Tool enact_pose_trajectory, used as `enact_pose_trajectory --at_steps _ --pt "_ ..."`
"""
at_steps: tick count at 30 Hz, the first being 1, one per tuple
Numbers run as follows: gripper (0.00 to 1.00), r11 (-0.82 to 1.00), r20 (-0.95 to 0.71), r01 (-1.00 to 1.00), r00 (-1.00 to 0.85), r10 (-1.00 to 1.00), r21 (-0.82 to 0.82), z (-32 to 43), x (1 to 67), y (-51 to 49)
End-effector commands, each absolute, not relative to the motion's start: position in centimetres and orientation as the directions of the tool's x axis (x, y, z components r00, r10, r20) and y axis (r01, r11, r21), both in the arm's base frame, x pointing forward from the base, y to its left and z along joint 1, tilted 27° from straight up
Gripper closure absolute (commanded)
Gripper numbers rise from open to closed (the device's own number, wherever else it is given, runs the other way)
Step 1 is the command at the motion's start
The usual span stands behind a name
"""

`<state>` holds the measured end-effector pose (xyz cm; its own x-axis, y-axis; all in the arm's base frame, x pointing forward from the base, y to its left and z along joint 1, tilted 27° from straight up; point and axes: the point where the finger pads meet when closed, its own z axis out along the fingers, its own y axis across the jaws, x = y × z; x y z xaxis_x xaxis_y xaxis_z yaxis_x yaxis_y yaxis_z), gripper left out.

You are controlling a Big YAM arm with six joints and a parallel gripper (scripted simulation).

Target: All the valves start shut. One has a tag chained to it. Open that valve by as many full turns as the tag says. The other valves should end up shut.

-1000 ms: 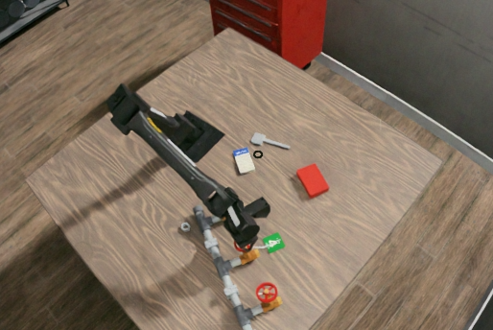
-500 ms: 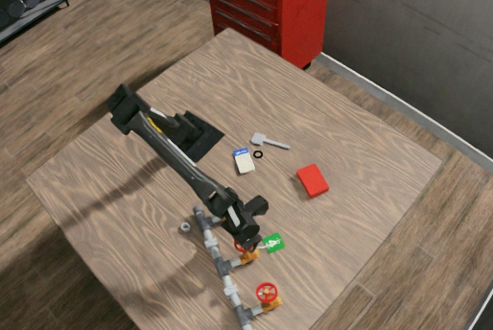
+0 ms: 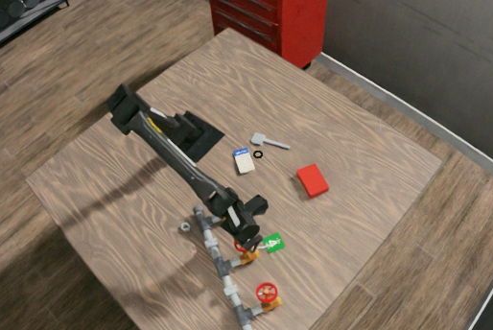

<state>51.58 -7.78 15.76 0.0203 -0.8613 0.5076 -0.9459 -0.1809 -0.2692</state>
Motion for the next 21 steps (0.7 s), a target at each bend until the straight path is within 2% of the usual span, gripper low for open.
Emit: enact_pose_trajectory --at_steps 1,9,21 --pt "0.00 -0.182 0.509 -0.946 0.021 -0.860 -0.269 15.85 51.77 -8.05" --pt "0.00 -0.178 0.508 -0.946 0.016 -0.861 -0.271 15.85 51.77 -8.05" --pt "0.00 -0.029 0.455 -0.935 -0.144 -0.879 -0.353 15.85 51.77 -8.05"
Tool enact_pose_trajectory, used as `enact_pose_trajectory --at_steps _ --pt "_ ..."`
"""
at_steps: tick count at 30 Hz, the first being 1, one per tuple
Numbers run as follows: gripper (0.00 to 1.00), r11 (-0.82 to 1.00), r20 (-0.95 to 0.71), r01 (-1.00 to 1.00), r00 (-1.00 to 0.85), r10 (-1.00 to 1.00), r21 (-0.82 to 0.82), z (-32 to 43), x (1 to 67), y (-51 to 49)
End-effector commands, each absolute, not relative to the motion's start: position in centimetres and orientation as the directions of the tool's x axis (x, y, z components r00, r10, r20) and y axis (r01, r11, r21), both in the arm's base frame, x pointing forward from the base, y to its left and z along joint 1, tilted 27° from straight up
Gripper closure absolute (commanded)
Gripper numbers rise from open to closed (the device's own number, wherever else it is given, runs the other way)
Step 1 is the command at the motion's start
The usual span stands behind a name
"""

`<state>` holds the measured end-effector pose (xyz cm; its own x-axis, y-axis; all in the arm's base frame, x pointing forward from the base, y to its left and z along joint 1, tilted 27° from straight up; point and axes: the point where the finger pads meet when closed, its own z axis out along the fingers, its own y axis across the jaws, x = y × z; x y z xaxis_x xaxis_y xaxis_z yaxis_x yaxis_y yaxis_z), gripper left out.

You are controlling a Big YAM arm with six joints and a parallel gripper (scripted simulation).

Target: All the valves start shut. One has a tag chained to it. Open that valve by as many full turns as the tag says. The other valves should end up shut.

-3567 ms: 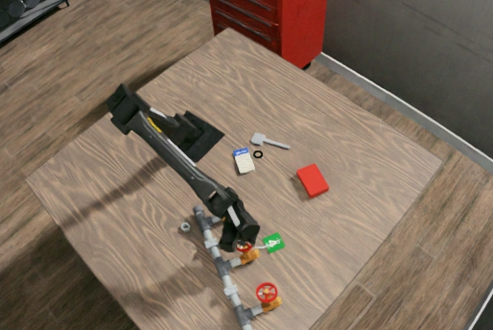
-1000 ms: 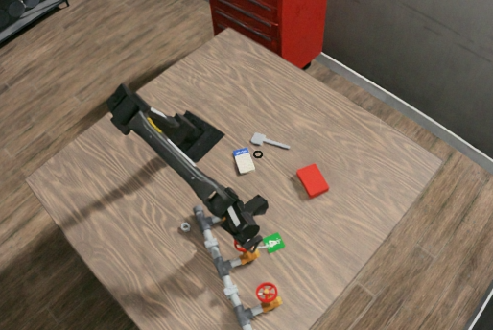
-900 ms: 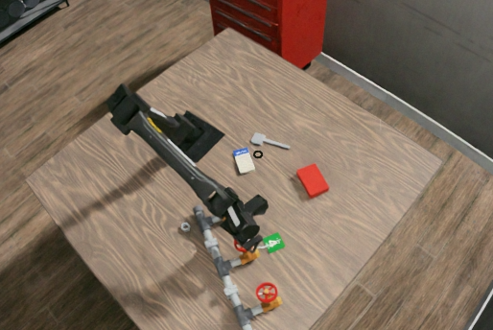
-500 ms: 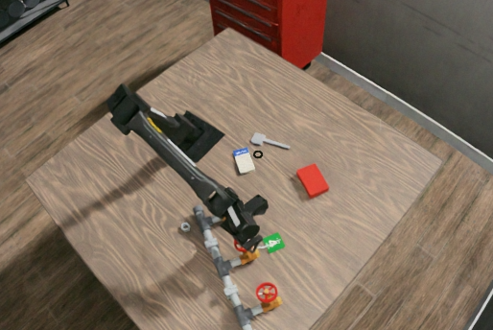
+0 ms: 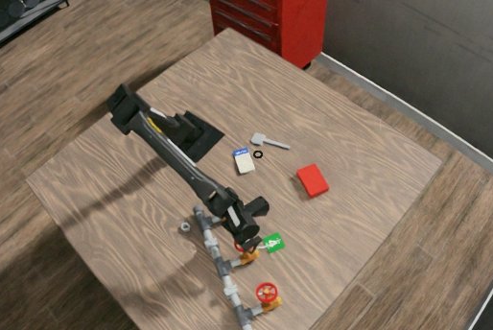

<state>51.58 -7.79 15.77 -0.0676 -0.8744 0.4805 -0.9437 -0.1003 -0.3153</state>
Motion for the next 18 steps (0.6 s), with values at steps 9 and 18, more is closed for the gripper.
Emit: enact_pose_trajectory --at_steps 9,18 --pt "0.00 0.387 0.235 -0.756 -0.568 -0.789 -0.528 16.08 51.91 -8.06" --pt "0.00 0.720 -0.058 -0.382 -0.862 -0.504 -0.579 16.55 52.17 -8.08"
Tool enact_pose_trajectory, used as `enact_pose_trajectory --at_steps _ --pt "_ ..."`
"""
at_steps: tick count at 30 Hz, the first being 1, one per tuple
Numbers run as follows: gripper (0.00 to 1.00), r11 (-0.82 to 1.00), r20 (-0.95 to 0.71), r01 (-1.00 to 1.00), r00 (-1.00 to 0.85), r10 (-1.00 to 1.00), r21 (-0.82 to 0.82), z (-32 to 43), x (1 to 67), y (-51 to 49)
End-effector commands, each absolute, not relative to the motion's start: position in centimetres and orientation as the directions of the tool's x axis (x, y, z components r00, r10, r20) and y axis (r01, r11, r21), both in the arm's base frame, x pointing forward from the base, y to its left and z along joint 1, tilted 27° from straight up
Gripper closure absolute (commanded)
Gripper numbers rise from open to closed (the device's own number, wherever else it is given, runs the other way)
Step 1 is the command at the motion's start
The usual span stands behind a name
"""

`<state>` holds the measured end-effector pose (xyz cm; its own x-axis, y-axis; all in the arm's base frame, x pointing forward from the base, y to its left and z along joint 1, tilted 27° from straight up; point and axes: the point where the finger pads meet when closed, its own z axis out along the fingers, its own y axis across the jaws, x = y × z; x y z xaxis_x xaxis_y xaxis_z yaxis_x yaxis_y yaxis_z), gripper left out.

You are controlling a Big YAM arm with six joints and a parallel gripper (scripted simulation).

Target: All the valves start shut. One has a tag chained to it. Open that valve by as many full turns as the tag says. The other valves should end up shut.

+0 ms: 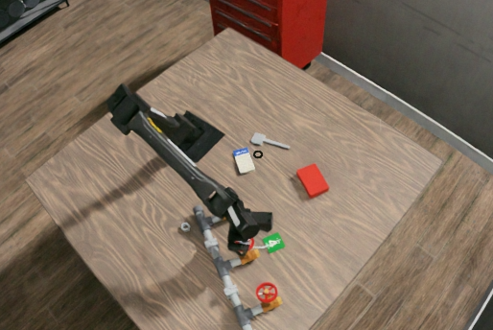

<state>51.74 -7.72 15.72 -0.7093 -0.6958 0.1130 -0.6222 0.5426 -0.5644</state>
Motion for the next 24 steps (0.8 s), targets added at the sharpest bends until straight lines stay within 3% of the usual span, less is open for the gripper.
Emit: enact_pose_trajectory --at_steps 1,13,15,16,24 --pt "0.00 0.747 -0.092 -0.332 -0.881 -0.463 -0.575 16.55 52.17 -8.08" --pt "0.00 0.877 -0.446 0.288 -0.890 0.097 -0.385 16.85 52.40 -8.08" --pt "0.00 0.877 -0.446 0.288 -0.890 0.097 -0.385 16.85 52.40 -8.08" --pt "0.00 0.855 -0.496 0.410 -0.841 0.218 -0.319 16.86 52.40 -8.08" --pt "0.00 0.681 -0.585 0.728 -0.586 0.560 -0.078 16.85 52.40 -8.08"
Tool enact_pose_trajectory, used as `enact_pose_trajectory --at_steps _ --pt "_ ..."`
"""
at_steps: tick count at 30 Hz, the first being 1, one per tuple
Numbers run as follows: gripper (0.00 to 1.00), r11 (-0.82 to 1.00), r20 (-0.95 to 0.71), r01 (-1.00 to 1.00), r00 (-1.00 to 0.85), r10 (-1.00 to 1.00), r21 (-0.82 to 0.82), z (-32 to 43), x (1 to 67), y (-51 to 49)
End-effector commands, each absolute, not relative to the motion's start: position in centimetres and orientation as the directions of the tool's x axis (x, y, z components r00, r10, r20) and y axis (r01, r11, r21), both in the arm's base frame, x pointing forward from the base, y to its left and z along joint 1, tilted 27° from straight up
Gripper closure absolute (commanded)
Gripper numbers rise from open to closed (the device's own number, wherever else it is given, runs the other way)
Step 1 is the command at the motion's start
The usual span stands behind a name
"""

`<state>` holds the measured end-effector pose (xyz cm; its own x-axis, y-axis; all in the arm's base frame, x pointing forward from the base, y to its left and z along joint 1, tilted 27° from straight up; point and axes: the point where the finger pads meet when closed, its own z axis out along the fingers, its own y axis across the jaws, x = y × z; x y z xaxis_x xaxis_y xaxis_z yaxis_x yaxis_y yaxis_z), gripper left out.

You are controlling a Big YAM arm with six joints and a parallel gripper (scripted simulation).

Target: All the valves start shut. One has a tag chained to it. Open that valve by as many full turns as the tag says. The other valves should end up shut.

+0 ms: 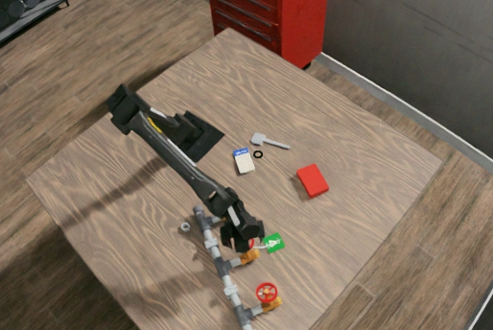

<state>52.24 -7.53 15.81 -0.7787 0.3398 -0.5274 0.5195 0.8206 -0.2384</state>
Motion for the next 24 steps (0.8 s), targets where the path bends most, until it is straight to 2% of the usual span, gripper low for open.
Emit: enact_pose_trajectory --at_steps 1,6,8,9,10,20,21,24 --pt "0.00 0.648 -0.589 0.760 -0.544 0.598 -0.045 16.85 52.39 -8.08" --pt "0.00 0.455 -0.577 0.883 -0.315 0.753 0.112 16.84 52.39 -8.08" --pt "0.00 0.455 -0.577 0.883 -0.315 0.753 0.112 16.84 52.39 -8.08" --pt "0.00 0.340 -0.555 0.922 -0.188 0.810 0.183 16.83 52.39 -8.08" --pt "0.00 0.320 -0.551 0.927 -0.166 0.818 0.195 16.83 52.39 -8.08" --pt "0.00 0.314 -0.548 0.928 -0.161 0.821 0.199 16.78 52.37 -8.06" --pt "1.00 0.314 -0.548 0.928 -0.161 0.821 0.199 16.78 52.38 -8.06" --pt "1.00 0.314 -0.549 0.927 -0.158 0.821 0.203 16.82 52.47 -8.06"
